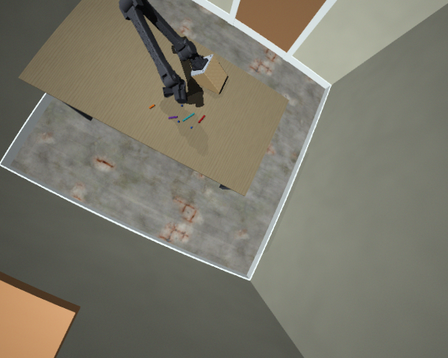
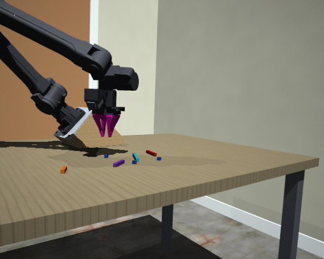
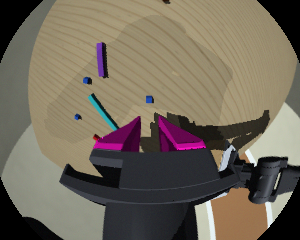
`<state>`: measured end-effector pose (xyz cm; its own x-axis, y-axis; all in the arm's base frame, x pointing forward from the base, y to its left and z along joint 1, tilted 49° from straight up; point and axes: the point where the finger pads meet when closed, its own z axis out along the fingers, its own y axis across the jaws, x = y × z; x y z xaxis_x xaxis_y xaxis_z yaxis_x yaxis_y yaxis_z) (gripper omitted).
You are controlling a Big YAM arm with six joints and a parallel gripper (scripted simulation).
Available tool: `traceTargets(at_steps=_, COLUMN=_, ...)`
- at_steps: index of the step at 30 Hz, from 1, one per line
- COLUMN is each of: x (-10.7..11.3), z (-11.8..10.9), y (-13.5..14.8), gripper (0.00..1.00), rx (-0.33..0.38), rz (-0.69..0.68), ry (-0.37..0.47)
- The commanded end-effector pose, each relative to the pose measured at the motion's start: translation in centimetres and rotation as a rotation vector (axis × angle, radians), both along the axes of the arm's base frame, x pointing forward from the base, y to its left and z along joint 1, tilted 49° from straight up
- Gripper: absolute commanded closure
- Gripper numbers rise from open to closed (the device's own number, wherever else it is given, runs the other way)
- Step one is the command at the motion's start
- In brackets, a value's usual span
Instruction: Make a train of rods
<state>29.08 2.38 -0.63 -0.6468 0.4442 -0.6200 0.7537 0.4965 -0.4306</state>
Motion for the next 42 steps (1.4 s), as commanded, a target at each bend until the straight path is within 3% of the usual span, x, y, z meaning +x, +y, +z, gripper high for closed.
traceTargets(at_steps=1, x=1.2, z=0.6, y=1.0, gripper=0.77, rx=0.017, rz=0.004, ry=-0.042)
traceTargets(at_steps=28, x=0.4, z=-1.0, y=-1.2, gripper=0.77, rx=-0.002, rz=-0.002, ry=-0.002)
traceTargets(at_steps=29, x=1.6, z=-0.8, y=-0.6, gripper=0.77, rx=0.01, rz=-0.002, ry=-0.026)
traceTargets(at_steps=32, x=0.4, z=-1.4, y=-1.6, gripper=0.77, rx=-0.002, rz=-0.002, ry=-0.002)
traceTargets(at_steps=42, x=0.6, z=-2.5, y=-2.8, gripper=0.77, rx=-0.003, rz=-0.002, ry=-0.001)
